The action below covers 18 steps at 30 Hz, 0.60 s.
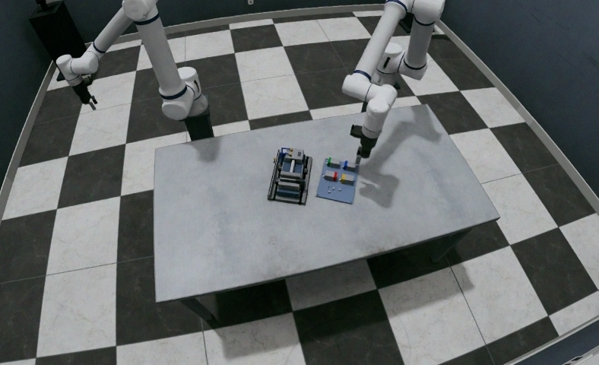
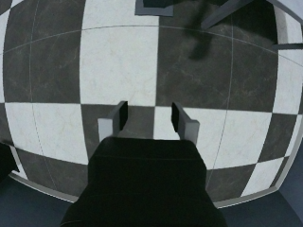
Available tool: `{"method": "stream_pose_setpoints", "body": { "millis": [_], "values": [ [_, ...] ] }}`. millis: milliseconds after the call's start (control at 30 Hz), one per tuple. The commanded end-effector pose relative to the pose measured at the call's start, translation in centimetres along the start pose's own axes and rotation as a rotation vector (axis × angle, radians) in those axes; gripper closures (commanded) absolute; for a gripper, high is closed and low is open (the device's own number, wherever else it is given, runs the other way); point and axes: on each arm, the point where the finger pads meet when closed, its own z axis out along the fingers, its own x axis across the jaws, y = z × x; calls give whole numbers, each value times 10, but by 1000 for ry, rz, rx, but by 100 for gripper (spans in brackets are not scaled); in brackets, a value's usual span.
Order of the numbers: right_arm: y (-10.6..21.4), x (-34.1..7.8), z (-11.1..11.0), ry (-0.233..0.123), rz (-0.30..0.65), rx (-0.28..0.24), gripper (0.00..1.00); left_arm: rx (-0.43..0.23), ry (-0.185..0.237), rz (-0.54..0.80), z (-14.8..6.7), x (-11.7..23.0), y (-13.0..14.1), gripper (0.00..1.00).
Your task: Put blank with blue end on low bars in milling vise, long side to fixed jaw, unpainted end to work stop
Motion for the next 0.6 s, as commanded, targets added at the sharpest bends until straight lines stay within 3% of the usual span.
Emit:
{"method": "stream_pose_setpoints", "body": {
  "millis": [0,133,567],
  "values": [
    [1,0,-1,0,0,-2,0,0,-2,0,-1,-1,0,0],
    [1,0,-1,0,0,-2,0,0,-2,0,-1,-1,0,0],
    [1,0,-1,0,0,-2,0,0,-2,0,-39,3,-21,0]
  ]
}}
